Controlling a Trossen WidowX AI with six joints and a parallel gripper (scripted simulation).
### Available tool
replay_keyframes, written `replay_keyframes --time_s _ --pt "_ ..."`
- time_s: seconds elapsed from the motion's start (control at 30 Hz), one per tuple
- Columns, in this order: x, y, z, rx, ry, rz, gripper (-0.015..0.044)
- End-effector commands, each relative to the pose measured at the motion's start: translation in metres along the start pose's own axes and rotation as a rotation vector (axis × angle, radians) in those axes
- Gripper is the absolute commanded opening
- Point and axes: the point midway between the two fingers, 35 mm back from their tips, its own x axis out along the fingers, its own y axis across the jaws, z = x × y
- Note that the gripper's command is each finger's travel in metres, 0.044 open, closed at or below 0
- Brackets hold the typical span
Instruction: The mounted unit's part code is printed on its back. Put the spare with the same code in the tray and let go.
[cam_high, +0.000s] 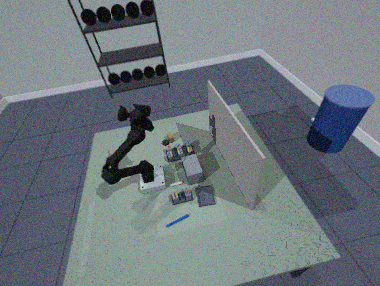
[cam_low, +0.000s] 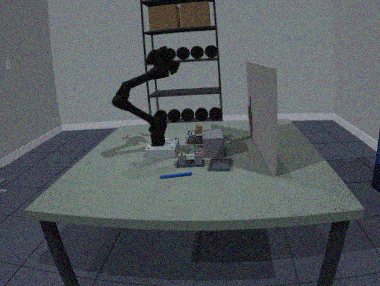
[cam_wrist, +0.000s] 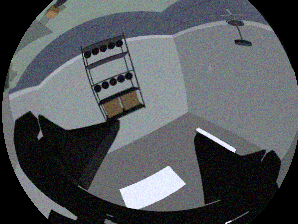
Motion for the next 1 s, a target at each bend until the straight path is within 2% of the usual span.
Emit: replay_keyframes --time_s 0.0,0.2,0.43,0.7,0.87,0.97 --pt "0.000 0.000 0.000 0.000 0.000 0.000 0.0426" --pt "0.000 0.002 -0.002 0.019 0.005 0.008 0.0440" --pt "-0.019 0.099 -0.049 0.736 0.249 0.316 0.0440" --pt "-0.082 0.210 -0.061 1.521 0.718 0.628 0.0440" --pt "-0.136 0.261 -0.045 1.916 1.102 0.781 0.0440" --pt "-0.176 0.286 -0.027 2.133 1.393 0.875 0.0440"
